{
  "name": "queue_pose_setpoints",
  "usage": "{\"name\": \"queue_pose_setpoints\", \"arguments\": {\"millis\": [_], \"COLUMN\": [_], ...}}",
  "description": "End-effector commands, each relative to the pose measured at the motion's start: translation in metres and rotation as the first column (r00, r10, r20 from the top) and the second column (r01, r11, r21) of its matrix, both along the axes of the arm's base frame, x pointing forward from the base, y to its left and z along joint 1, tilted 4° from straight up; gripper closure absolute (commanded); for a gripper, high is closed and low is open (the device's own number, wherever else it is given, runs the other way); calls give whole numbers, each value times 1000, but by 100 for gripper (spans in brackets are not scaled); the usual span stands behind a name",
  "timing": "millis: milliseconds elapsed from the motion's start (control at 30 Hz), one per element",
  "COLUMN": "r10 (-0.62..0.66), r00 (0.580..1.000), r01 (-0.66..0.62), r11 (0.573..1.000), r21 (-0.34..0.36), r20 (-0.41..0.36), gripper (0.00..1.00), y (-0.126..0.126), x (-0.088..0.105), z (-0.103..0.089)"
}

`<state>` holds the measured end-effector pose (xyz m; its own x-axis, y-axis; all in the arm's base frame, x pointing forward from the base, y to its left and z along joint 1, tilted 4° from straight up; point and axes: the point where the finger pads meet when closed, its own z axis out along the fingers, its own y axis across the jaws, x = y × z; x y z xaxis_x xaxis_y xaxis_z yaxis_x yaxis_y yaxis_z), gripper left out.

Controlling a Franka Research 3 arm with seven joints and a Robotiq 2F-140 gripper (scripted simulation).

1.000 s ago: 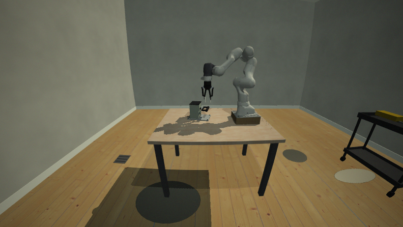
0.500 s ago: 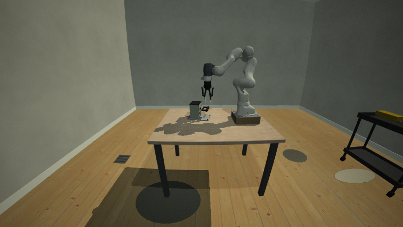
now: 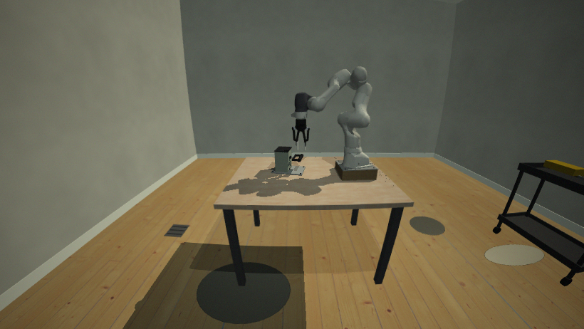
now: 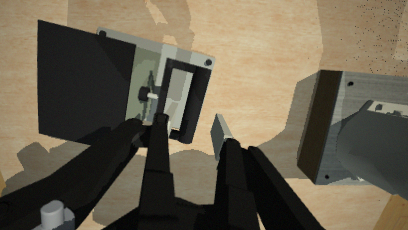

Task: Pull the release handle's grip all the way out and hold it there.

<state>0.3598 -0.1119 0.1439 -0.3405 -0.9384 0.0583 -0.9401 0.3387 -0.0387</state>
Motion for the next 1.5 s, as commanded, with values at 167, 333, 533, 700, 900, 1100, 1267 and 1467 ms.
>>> {"name": "queue_pose_setpoints", "arguments": {"millis": [167,333,533,700,900,1100,1267,1467], "r10": [8,8,8,8,8,8,8,8], "r00": [1000,1000,1000,1000,1000,1000,1000,1000], "r01": [-8,-8,-8,-8,-8,-8,-8,-8], "r11": [1000,1000,1000,1000,1000,1000,1000,1000], "r21": [0,0,0,0,0,0,0,0], "r20": [6,6,6,6,6,6,6,6], "gripper": [68,68,68,68,68,68,68,68], "y": [-1,-1,-2,-2,-2,-2,-2,-2], "x": [2,2,3,3,3,3,3,3], "z": [-12,-18,-24,-30,-33,-36,-36,-36]}}
